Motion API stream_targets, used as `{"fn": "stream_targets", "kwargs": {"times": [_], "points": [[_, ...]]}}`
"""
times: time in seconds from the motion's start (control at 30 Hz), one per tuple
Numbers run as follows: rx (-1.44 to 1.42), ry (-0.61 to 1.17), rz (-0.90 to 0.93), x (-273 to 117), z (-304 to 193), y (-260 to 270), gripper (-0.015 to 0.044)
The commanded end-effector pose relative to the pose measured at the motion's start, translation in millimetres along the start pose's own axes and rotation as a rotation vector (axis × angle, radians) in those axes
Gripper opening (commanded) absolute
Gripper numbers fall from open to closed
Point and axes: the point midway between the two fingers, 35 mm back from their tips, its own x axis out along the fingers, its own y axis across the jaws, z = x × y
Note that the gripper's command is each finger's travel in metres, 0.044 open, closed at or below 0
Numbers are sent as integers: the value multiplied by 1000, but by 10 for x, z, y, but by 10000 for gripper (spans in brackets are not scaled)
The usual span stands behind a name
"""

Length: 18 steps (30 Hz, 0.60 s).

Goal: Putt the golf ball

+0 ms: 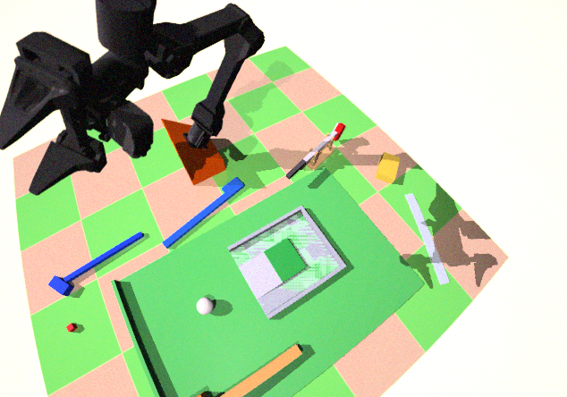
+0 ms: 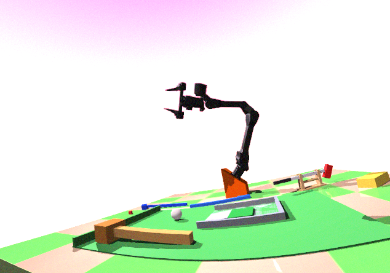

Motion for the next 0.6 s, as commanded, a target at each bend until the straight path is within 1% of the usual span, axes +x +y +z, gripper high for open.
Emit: {"fn": "stream_targets", "kwargs": {"times": [0.0, 0.17, 0.3, 0.43, 0.57], "points": [[-24, -166, 130, -86, 711, 283, 440], [-47, -326, 266, -285, 1377, 596, 440], [-90, -484, 389, -546, 1951, 899, 440], [-132, -636, 511, -892, 2443, 1199, 440], [-174, -787, 640, -1330, 2867, 1503, 440]]}}
